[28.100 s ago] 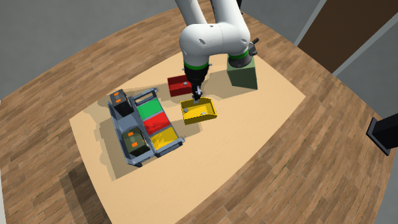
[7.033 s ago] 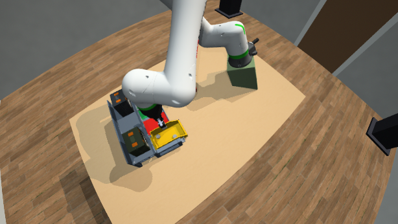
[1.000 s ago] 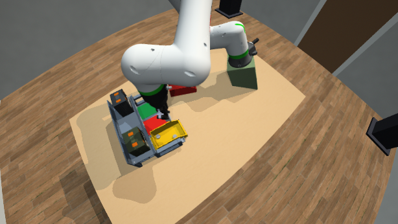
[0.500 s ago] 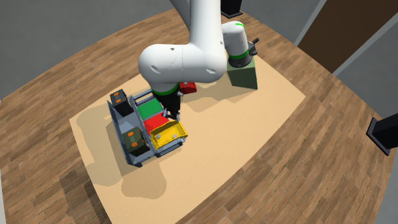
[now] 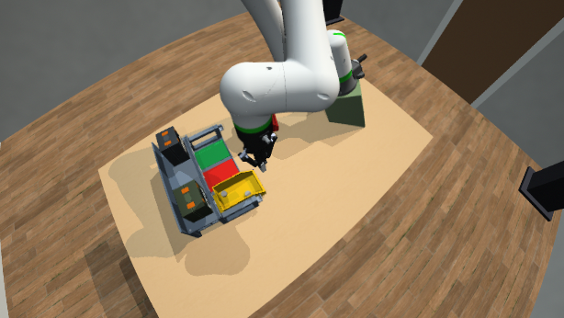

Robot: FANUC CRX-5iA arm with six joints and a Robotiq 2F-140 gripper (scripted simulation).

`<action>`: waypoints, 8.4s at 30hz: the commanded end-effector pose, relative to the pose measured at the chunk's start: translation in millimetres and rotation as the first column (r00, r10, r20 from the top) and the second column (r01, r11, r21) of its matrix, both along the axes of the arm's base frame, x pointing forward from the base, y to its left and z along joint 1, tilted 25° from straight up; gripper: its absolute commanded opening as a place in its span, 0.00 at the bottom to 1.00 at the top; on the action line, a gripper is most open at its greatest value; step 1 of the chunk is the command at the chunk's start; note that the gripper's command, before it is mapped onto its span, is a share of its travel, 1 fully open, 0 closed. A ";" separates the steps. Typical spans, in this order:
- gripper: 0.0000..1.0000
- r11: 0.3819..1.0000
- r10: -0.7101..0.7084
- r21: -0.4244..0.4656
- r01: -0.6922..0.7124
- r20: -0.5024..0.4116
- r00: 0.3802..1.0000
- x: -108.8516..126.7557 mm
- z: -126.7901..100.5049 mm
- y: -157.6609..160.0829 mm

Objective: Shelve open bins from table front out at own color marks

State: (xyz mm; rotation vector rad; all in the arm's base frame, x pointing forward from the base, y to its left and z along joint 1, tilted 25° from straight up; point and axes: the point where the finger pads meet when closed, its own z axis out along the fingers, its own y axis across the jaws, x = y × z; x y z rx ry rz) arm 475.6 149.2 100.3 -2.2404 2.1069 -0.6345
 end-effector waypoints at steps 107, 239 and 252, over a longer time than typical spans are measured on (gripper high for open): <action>0.00 0.993 -0.116 0.031 0.115 0.054 0.992 24.7 -103.7 -27.7; 0.00 0.993 -0.116 0.031 0.115 0.054 0.992 58.8 -92.3 -28.3; 0.00 0.993 -0.116 0.031 0.115 0.054 0.992 66.3 -89.8 -28.4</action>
